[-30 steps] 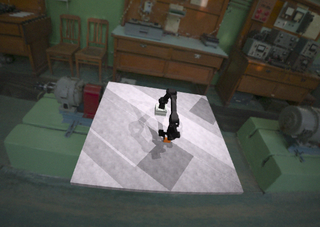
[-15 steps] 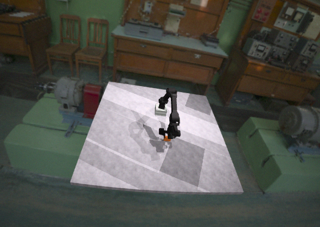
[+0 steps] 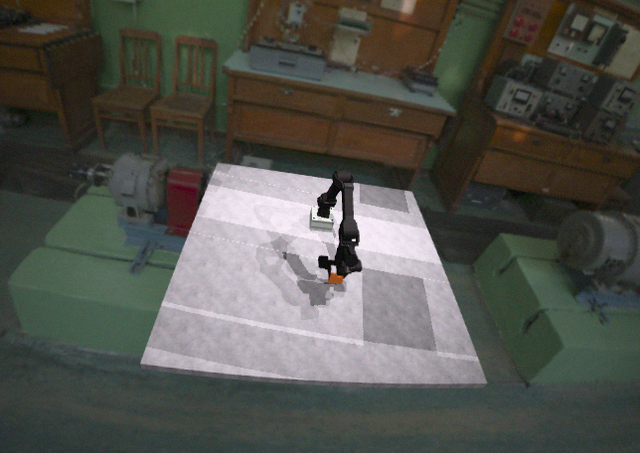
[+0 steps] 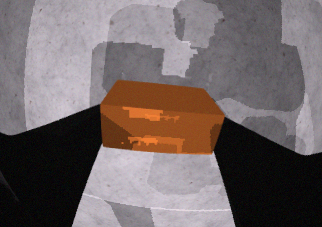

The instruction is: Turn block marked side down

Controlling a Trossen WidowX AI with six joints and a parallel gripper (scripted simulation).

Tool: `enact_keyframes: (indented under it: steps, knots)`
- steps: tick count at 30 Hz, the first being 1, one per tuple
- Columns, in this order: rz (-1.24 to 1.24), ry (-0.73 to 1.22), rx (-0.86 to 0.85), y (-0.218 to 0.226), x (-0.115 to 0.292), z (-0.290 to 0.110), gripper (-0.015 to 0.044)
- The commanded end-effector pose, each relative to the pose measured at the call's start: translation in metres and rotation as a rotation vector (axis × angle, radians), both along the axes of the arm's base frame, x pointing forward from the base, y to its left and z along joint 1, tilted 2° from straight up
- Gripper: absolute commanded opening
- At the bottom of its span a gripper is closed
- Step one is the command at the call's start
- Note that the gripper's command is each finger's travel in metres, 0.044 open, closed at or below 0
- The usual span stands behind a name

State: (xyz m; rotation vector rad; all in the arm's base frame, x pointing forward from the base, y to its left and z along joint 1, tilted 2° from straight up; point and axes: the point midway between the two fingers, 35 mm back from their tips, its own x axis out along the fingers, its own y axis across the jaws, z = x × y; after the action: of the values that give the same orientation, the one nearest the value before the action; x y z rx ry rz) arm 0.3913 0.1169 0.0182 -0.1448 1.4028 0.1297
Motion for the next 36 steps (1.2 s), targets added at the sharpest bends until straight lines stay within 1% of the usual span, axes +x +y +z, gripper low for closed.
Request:
enact_keyframes:
  steps: [1, 28, 36]
  knots:
    - [0.003, -0.057, 0.006, 0.000, 0.000, -0.002, 0.0000]
    - [0.008, -0.437, 0.075, -0.003, -0.009, -0.006, 0.0000]
    - [0.007, -0.473, 0.082, -0.003, -0.009, -0.008, 0.0000]
